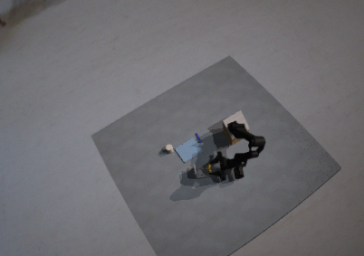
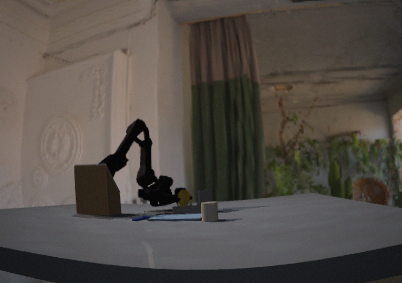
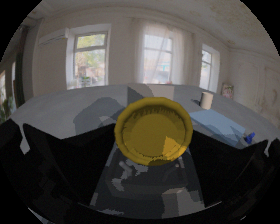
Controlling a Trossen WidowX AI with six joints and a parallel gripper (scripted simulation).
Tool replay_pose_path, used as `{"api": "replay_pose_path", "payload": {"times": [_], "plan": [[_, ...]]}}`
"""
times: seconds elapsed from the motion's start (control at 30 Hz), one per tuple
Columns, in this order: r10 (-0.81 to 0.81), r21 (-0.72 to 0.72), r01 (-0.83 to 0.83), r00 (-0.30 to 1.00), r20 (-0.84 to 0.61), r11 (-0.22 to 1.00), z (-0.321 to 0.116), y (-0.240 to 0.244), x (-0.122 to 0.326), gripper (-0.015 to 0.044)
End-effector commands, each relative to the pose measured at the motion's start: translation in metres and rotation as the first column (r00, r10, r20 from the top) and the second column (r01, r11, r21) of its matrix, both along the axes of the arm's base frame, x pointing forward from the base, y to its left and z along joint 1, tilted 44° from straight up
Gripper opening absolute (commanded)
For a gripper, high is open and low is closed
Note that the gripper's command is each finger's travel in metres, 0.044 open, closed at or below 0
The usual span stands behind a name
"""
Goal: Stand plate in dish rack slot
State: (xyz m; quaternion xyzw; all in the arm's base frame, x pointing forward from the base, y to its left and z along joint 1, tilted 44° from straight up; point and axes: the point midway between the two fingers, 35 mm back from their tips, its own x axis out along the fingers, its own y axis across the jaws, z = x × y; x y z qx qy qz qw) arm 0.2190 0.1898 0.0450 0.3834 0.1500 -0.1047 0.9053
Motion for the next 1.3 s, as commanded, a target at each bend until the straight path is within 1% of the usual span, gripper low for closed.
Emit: {"api": "replay_pose_path", "payload": {"times": [0.0, 0.23, 0.73, 0.97, 1.27], "plan": [[0.0, -0.002, 0.0, 1.0, 0.0, 1.0, 0.001, -0.001, 0.0, 0.0], [0.0, -0.002, 0.0, 1.0, 0.0, 1.0, 0.001, -0.001, 0.0, 0.0], [-0.001, 0.004, 0.001, 1.0, 0.001, 1.0, 0.001, 0.0, 0.0, 0.0394], [-0.002, 0.003, 0.002, 1.0, -0.001, 1.0, 0.006, -0.003, 0.002, 0.04], [-0.006, -0.008, 0.006, 1.0, -0.008, 1.0, 0.062, -0.048, 0.016, 0.04]]}}
